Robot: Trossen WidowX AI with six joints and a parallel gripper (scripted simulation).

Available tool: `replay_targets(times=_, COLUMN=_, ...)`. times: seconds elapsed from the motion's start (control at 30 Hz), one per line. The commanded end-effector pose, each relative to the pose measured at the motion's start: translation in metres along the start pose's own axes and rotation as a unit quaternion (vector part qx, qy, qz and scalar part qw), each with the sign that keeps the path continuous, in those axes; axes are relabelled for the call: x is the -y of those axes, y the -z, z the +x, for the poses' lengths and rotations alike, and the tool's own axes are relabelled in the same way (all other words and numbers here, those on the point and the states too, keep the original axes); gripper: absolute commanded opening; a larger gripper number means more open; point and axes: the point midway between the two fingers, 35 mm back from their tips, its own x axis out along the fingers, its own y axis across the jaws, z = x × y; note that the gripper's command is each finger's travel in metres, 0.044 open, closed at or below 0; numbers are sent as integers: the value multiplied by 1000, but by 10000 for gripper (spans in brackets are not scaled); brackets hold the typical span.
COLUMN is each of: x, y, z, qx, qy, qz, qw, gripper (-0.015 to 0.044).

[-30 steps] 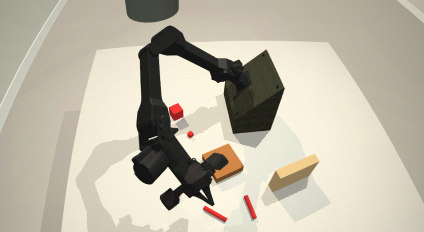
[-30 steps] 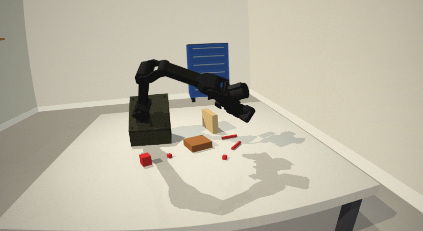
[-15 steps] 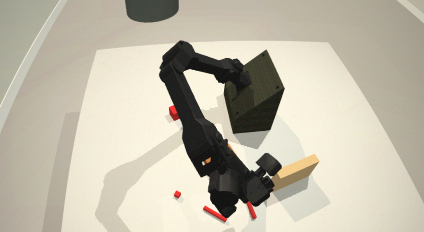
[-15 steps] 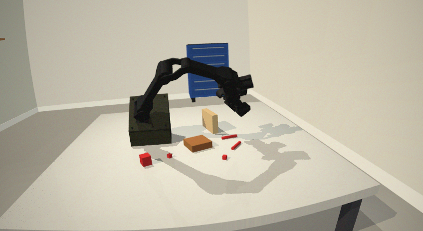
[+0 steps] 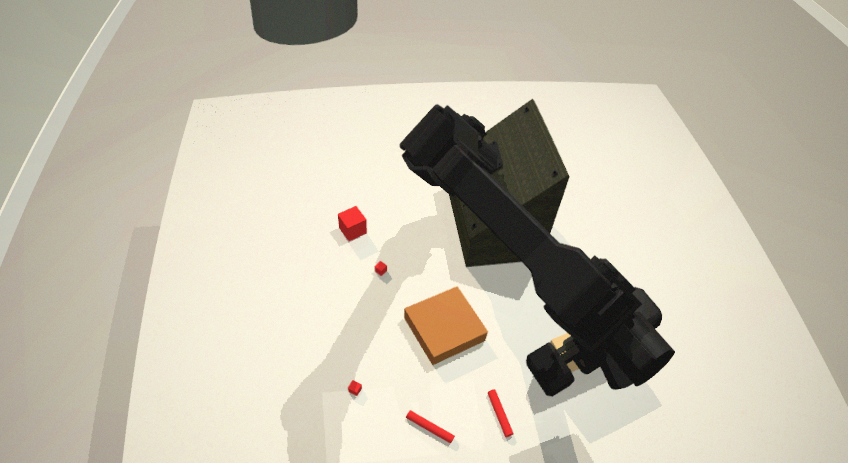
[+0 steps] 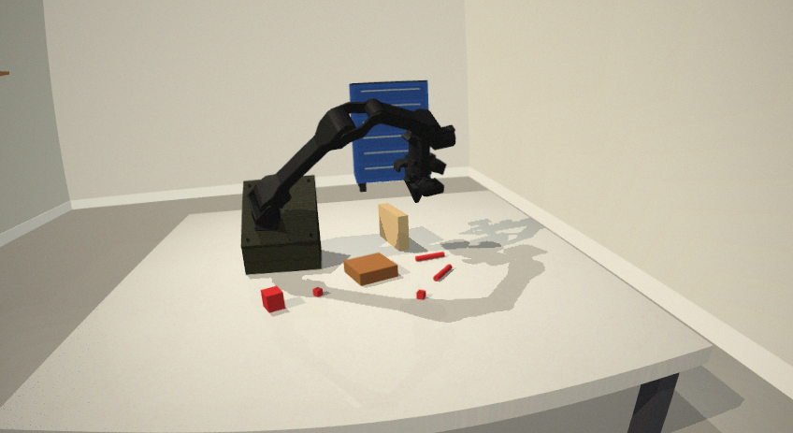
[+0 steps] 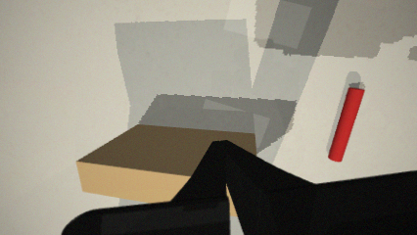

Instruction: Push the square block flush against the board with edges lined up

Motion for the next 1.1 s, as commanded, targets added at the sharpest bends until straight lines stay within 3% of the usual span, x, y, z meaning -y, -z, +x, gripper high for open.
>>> replay_targets(times=0.0, x=-26, y=0, z=4, qx=-20, qy=53, qz=16, qw=998, gripper=0)
replay_targets(times=0.2, x=-61, y=5, z=10, qx=-32, qy=137, qz=32, qw=990, gripper=0)
replay_targets(times=0.47, x=-61, y=5, z=13, qx=-32, qy=139, qz=33, qw=989, gripper=0)
replay_targets(times=0.63, x=-48, y=9, z=59, qx=-32, qy=140, qz=33, qw=989, gripper=0)
replay_targets(times=1.07, x=-49, y=19, z=58, qx=-32, qy=140, qz=33, qw=989, gripper=0)
